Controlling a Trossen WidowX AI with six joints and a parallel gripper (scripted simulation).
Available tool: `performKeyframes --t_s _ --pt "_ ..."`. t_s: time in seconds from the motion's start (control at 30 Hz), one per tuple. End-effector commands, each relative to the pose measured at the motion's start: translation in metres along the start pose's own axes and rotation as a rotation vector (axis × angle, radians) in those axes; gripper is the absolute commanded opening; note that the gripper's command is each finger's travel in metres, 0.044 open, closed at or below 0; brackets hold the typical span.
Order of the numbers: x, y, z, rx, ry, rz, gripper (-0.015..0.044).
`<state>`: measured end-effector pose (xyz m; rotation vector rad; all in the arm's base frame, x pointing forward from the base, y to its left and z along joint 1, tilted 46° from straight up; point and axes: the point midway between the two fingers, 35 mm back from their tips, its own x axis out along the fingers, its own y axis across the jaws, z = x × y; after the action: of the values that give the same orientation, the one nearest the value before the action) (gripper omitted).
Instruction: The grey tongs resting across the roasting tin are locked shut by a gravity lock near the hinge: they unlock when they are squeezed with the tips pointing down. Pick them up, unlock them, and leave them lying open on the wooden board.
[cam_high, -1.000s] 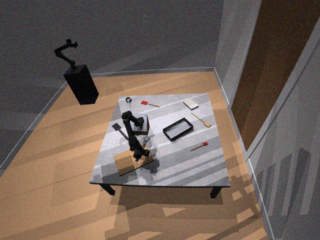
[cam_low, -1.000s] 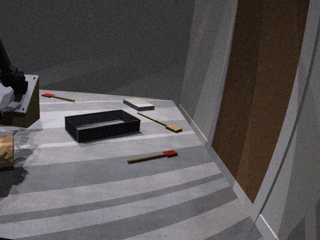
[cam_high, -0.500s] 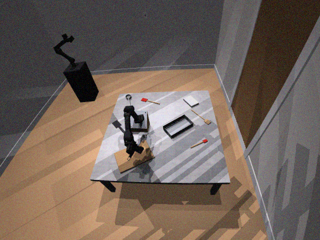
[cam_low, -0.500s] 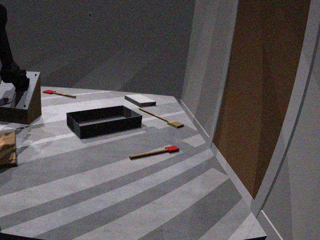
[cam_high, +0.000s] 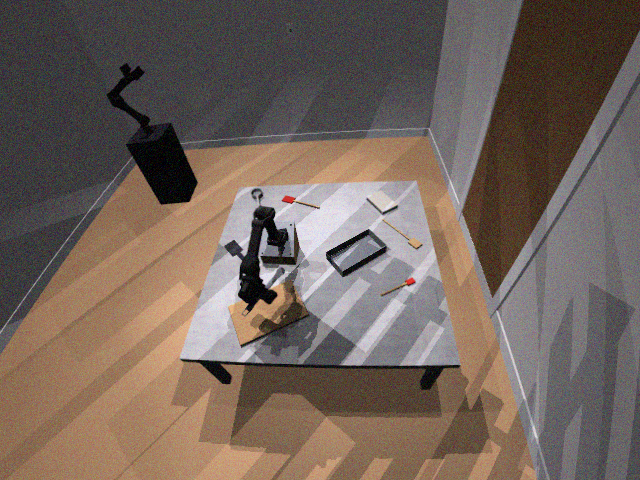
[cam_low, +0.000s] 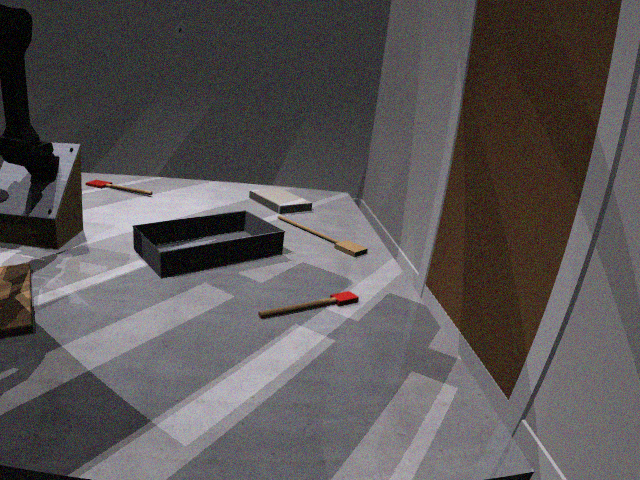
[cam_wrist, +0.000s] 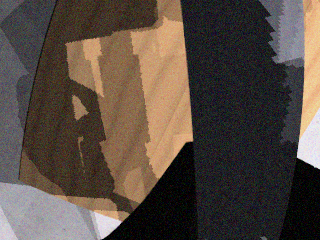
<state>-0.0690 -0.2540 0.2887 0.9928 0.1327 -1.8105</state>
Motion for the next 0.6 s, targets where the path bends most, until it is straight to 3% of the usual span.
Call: performKeyframes --t_s 0.0,0.23,0.57 --pt "-0.002 -0.003 0.001 0.001 -0.010 0.007 -0.0150" --pt "-0.002 -0.001 0.002 -0.027 -0.047 0.001 -0.0150" --pt "-0.006 0.008 0.005 -0.154 -0.282 -0.020 -0.0150"
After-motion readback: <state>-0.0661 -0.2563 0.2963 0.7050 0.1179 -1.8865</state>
